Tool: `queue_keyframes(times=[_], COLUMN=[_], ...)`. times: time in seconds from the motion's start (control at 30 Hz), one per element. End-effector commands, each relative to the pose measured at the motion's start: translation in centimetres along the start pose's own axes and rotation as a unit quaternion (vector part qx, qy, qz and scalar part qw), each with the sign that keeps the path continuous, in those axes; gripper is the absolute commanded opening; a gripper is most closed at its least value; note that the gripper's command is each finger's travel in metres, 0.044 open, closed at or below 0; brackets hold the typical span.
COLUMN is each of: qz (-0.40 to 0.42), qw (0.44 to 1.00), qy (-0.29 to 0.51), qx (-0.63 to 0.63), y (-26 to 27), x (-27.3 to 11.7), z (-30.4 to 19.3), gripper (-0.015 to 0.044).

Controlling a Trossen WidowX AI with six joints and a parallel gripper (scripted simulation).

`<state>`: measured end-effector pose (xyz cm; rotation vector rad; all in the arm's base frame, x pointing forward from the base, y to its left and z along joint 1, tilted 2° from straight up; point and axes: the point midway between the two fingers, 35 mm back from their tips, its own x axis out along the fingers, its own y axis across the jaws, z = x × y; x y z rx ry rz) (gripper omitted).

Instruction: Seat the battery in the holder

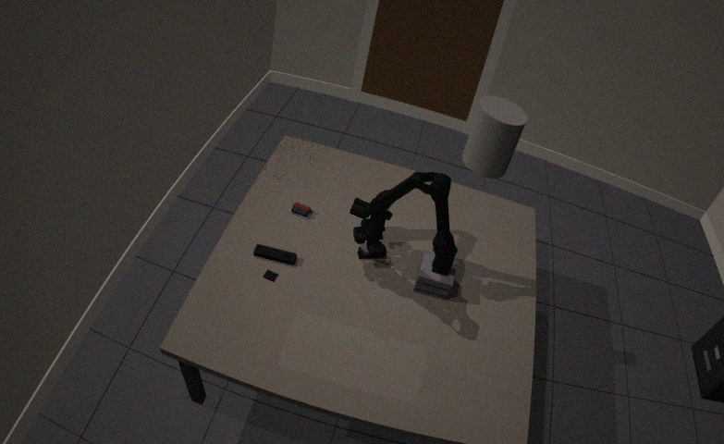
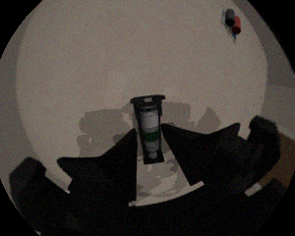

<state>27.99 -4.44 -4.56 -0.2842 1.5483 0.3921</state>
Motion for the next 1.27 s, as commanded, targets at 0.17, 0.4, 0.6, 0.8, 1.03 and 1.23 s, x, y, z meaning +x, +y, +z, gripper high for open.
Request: queue_keyframes(times=[0.17,0.4,0.6,0.8,1.03,1.23], qz=[-0.002,-0.003,-0.003,-0.003,-0.003,-0.003], qw=[1.0,1.0,1.0,1.0,1.0,1.0], qy=[-0.002,-0.004,-0.004,-0.004,-0.004,-0.004], qx=[0.0,0.0,0.0,0.0,0.0,0.0], y=[0.0,0.4,0.6,0.6,0.6,0.6], x=[-0.8,-6.8,-8.2,-8.2,-8.2,-8.2], z=[0.1,0.4,0.2,0.2,0.2,0.2], gripper=[0.02,0.0384,0.044,0.044,0.044,0.044])
